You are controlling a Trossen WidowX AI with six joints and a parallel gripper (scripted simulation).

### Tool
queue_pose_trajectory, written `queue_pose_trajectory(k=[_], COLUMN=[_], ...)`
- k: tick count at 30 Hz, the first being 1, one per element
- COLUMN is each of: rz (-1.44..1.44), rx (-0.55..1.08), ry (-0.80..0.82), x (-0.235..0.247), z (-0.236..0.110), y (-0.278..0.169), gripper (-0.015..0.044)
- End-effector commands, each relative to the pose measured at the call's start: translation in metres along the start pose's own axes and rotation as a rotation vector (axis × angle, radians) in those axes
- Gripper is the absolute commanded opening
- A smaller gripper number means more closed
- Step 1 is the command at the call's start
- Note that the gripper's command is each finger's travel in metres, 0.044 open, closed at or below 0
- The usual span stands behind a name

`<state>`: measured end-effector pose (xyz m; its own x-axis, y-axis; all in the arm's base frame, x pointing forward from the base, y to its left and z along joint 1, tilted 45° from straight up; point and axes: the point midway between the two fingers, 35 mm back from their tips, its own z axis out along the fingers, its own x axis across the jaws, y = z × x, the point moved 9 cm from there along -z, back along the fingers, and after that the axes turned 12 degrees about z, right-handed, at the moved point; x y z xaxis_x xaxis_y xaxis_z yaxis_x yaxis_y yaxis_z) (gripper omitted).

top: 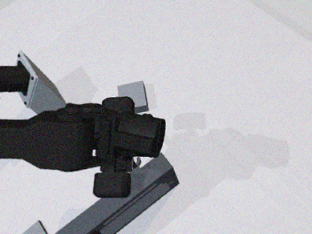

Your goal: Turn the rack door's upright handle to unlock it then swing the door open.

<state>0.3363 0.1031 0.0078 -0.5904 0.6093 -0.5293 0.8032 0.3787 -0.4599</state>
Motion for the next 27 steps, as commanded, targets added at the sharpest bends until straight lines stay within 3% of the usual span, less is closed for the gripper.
queue_pose_trajectory(k=[1, 16, 27], rz=[-0.227, -0.958, -0.99], rx=[0.0, 0.001, 0.001], ry=[-0.003, -0.002, -0.002], x=[0.0001, 0.0001, 0.0001], z=[0.0007, 0.0007, 0.0007], y=[0.0003, 0.0003, 0.0003], gripper=[0.0015, 0.0015, 0.0015])
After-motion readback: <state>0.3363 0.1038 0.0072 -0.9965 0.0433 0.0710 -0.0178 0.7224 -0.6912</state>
